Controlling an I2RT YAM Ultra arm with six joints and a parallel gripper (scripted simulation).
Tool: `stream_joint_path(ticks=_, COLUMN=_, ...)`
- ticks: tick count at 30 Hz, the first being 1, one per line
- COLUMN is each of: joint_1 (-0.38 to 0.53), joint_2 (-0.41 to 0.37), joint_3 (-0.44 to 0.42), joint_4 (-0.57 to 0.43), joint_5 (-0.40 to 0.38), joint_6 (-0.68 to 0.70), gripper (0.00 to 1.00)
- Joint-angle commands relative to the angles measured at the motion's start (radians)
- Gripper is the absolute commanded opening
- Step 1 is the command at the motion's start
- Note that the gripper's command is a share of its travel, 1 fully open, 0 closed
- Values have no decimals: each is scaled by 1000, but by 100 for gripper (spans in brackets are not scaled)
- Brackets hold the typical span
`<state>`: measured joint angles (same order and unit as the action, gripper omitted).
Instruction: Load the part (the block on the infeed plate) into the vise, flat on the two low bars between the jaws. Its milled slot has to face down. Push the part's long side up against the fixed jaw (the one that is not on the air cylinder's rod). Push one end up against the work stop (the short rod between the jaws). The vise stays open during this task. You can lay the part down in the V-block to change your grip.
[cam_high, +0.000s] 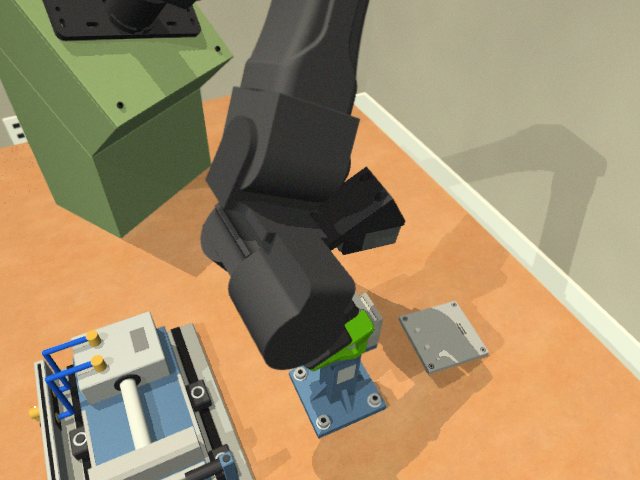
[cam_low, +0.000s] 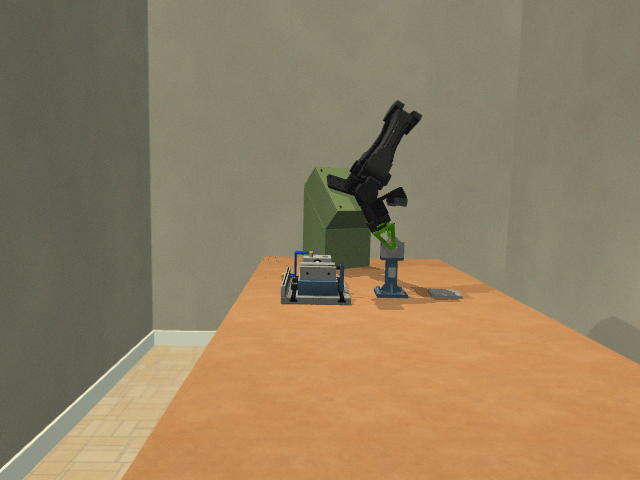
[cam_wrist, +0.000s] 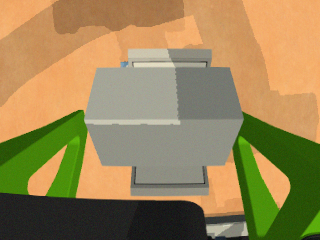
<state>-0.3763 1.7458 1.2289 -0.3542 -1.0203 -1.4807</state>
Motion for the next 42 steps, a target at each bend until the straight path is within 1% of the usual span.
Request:
stream_joint_path(ticks=1, joint_1=-23, joint_2=7, joint_3=25, joint_4=12, joint_5=-61, joint_6=-14, gripper=81)
stream_joint_path(ticks=16, joint_1=-45, joint_2=63, joint_3=37, joint_4=31, joint_5=-183, joint_6=-38, gripper=81)
stream_joint_path(ticks=19, joint_1=-46, joint_2=53, joint_3=38, joint_4=23, joint_5=-190, joint_6=-39, gripper=81)
stream_joint_path(ticks=20, joint_1=-47, joint_2=70, joint_3=39, joint_4=29, joint_5=-196, joint_6=-39, gripper=81)
stream_joint_path(ticks=25, joint_1=-51, joint_2=84, joint_3=42, joint_4=36, joint_5=-225, joint_6=-45, gripper=81)
stream_joint_path(ticks=33, joint_1=-57, joint_2=101, joint_3=49, joint_4=45, joint_5=-261, joint_6=-56, gripper=81)
stream_joint_path(ticks=35, joint_1=-57, joint_2=101, joint_3=49, joint_4=45, joint_5=-261, joint_6=-56, gripper=81)
stream_joint_path(ticks=36, joint_1=-56, joint_2=87, joint_3=50, joint_4=32, joint_5=-265, joint_6=-54, gripper=81)
stream_joint_path(ticks=38, joint_1=-58, joint_2=108, joint_3=50, joint_4=37, joint_5=-272, joint_6=-54, gripper=81)
stream_joint_path(ticks=42, joint_1=-59, joint_2=115, joint_3=53, joint_4=41, joint_5=-284, joint_6=-58, gripper=81)
